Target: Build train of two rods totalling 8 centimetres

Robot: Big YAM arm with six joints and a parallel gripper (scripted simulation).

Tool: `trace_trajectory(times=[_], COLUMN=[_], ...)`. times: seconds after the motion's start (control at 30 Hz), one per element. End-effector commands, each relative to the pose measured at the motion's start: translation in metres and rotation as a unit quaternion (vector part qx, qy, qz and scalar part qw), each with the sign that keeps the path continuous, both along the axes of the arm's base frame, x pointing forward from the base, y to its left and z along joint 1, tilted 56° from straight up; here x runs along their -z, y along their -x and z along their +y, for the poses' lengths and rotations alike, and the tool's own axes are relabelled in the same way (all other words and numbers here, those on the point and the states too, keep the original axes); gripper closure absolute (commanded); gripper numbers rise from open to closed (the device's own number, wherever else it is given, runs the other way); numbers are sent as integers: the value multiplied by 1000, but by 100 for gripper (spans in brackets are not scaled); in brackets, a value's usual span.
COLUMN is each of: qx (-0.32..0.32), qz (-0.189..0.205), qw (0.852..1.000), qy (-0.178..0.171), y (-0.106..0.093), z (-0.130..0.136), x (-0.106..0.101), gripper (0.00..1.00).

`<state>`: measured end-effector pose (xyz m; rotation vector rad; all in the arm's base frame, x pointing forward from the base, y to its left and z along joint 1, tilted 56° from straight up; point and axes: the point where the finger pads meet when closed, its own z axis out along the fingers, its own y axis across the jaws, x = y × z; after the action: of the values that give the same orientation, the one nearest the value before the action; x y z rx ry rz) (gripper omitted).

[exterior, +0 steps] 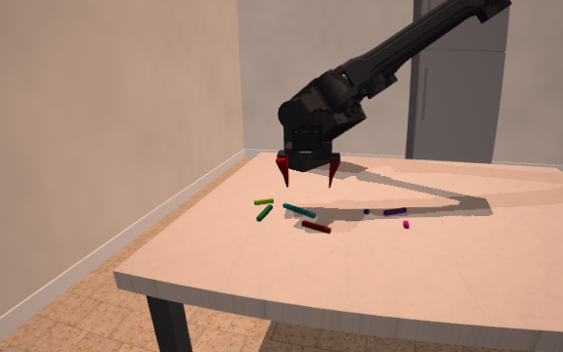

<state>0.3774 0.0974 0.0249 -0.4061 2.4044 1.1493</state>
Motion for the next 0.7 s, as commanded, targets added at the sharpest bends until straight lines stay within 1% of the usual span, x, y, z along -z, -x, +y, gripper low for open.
trace_trajectory(times=[0.0, 0.03, 0.07, 0.1, 0.17, 0.2, 0.33, 0.67], qx=[31, 31, 46, 52, 52, 43, 38, 37], qz=[33, 31, 48, 58, 58, 67, 60, 57], qw=[999, 999, 998, 997, 997, 997, 997, 997], qy=[-9, -9, -18, -21, -21, -21, -20, -19], y=[3, 0, 5, 7, 7, 12, 7, 7], z=[-12, -12, -14, -16, -16, -7, -5, -5], x=[8, 7, 13, 15, 15, 16, 12, 12], gripper=[0, 0, 0, 0, 0, 0, 0, 0])
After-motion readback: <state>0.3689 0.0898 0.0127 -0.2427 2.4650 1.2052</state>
